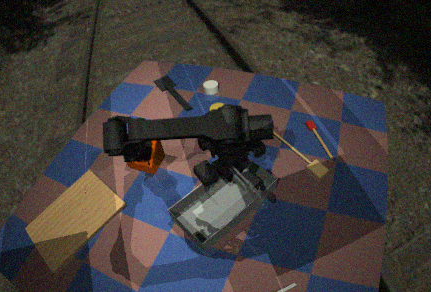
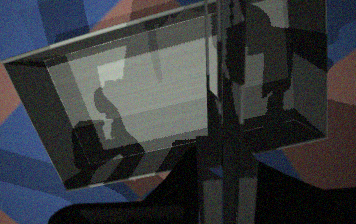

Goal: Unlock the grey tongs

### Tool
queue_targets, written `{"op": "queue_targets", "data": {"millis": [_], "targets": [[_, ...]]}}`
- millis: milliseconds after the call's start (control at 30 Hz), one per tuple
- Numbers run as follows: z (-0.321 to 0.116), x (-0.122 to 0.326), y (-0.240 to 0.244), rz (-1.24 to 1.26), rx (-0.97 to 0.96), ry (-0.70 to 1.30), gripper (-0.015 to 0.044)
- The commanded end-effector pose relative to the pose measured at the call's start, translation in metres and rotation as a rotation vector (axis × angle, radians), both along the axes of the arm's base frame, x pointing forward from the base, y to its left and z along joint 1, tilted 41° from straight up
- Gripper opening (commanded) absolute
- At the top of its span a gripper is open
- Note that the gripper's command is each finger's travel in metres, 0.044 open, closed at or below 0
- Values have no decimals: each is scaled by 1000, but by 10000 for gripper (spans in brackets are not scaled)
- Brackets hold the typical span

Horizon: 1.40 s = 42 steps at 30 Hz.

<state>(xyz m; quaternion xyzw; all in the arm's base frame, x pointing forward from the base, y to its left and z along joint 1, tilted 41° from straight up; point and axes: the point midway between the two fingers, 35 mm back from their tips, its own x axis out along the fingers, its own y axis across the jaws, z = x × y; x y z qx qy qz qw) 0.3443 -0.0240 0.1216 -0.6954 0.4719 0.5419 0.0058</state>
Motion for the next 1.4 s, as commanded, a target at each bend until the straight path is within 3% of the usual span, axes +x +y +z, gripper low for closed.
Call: {"op": "queue_targets", "data": {"millis": [0, 467, 1367], "targets": [[22, -3, 18, -5, 5, -4, -150], [23, -5, 13, -53, -3, -42, -150], [60, -28, -36, -900, -22, -743, -150]]}}
